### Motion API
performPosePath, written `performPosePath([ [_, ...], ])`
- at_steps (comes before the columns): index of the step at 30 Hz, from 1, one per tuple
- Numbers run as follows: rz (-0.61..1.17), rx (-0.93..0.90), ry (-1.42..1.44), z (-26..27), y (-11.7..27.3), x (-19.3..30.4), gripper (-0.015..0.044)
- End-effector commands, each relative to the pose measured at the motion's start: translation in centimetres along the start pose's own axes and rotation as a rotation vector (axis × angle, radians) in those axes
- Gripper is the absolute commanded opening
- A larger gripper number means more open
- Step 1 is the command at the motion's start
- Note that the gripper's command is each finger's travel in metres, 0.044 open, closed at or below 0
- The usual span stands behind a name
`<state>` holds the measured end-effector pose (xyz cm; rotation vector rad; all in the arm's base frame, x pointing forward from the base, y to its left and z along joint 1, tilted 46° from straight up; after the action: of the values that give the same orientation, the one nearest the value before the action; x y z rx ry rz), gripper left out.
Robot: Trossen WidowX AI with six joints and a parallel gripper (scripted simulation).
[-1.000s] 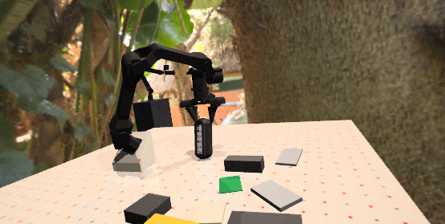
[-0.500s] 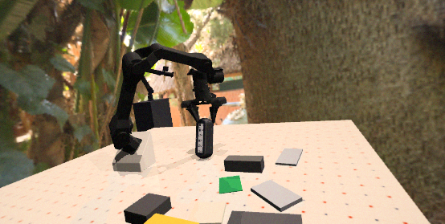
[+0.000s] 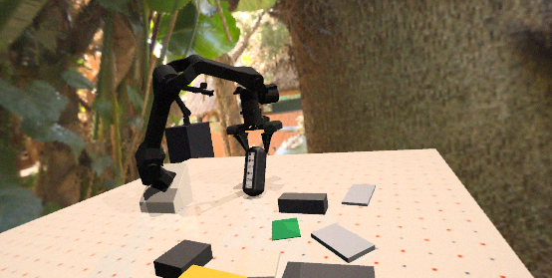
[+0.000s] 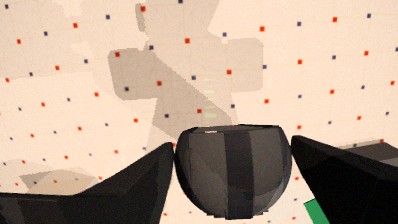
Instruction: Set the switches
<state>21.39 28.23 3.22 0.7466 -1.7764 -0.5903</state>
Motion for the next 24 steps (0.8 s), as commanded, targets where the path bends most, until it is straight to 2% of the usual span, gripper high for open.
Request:
performPosePath([
  [1,0.009,-0.01,0.007,0.1,-0.6,-0.4,0.0336],
  [24,0.008,-0.01,0.006,0.6,-1.4,-2.0,0.0336],
])
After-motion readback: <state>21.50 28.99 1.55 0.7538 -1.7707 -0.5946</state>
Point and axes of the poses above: the point midway between the two fingers, 35 mm back from their tips, its own y axis back along the fingers, its own z axis across the jaws, x = y × z, the point moved 10 cm from there along y, back along the fingers, and after that the axes turned 15 degrees about -y, right-handed, at the moved point
